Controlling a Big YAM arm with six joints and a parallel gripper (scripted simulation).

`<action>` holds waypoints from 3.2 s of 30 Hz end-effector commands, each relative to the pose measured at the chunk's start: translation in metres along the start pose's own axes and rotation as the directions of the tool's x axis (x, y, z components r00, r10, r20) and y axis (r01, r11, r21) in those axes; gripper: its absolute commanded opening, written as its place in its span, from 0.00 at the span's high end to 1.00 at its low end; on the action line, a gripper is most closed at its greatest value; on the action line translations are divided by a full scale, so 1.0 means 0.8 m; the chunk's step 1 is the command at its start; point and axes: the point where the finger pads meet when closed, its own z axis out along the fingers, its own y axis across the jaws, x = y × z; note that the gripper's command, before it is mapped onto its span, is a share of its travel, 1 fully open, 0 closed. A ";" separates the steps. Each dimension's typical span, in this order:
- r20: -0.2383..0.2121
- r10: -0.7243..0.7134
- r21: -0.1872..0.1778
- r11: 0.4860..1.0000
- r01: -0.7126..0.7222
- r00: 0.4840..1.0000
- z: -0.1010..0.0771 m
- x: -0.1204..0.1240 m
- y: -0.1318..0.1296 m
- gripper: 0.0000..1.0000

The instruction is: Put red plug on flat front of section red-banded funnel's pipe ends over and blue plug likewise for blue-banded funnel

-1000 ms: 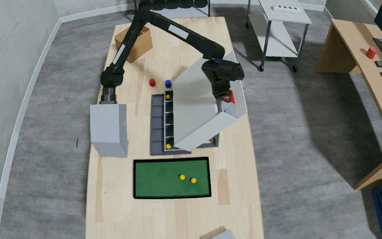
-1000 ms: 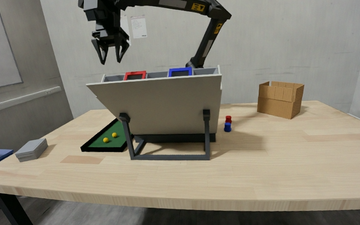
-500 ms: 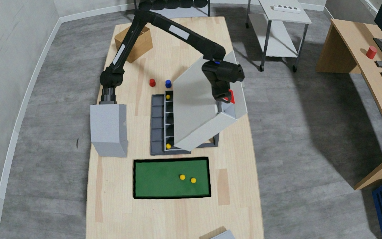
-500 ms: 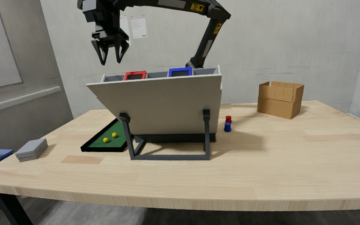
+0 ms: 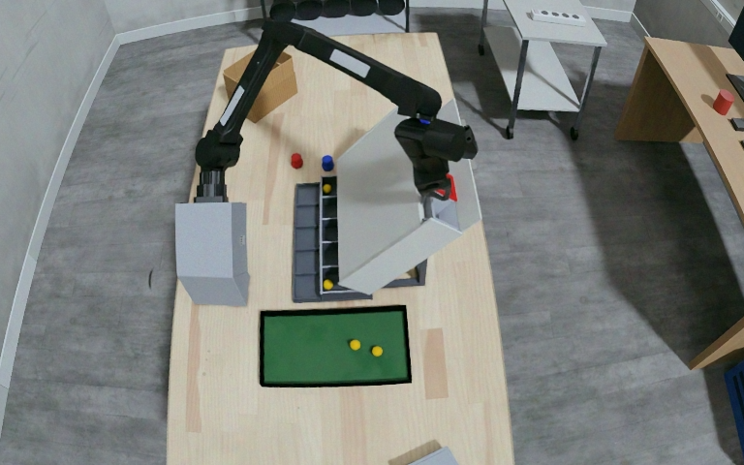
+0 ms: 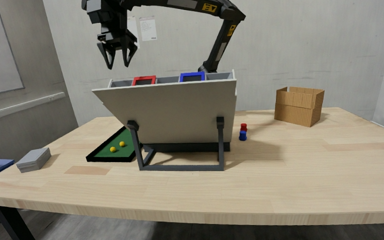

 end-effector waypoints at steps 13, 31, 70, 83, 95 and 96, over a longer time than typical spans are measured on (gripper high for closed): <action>0.053 -0.067 0.029 0.997 0.066 0.996 -0.026 -0.025 -0.003 0.41; 0.057 -0.074 0.033 0.997 0.072 0.996 -0.030 -0.031 -0.004 0.41; 0.036 -0.054 0.020 0.998 0.053 0.998 -0.095 0.153 -0.013 0.41; 0.051 -0.074 0.033 0.997 0.073 0.996 -0.102 0.169 -0.013 0.41; -0.123 -0.064 0.034 0.997 0.068 0.990 -0.076 0.255 0.054 0.41; -0.143 -0.062 0.034 0.997 0.068 0.988 -0.073 0.264 0.061 0.41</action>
